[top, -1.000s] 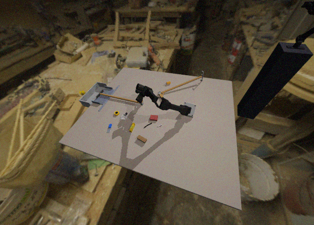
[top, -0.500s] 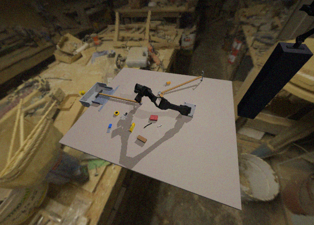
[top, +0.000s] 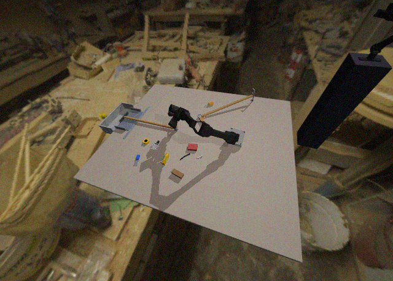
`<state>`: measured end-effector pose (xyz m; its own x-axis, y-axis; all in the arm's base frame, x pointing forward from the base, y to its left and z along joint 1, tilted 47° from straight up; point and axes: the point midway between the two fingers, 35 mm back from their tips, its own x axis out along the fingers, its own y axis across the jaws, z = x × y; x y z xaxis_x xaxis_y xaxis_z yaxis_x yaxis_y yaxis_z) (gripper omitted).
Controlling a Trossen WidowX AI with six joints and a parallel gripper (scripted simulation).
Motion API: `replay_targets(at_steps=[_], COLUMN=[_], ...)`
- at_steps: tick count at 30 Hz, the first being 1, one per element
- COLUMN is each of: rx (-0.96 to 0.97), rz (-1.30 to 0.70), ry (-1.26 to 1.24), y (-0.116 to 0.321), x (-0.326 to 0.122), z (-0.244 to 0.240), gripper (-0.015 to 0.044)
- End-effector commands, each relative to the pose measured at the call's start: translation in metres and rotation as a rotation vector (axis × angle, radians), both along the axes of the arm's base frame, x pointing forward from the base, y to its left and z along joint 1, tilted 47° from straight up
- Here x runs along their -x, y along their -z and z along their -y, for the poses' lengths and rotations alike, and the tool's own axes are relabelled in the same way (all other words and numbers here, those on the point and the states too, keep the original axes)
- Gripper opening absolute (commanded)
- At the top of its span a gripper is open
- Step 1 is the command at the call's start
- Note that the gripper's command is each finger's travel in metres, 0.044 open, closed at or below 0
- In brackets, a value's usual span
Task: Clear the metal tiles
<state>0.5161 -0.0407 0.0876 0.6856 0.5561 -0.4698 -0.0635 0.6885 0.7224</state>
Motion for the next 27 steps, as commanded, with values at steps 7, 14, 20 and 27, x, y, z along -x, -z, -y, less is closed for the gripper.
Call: replay_targets(at_steps=[7,14,20,27], rx=[0.001,0.002,0.003,0.005], rz=[0.005,0.004,0.003,0.002], ry=[0.003,0.003,0.003,0.003], y=[-0.001,-0.001,-0.001,-0.001], x=[0.000,0.008,0.015,0.024], z=[0.001,0.003,0.005,0.007], gripper=[0.0000,0.0000,0.0000,0.0000])
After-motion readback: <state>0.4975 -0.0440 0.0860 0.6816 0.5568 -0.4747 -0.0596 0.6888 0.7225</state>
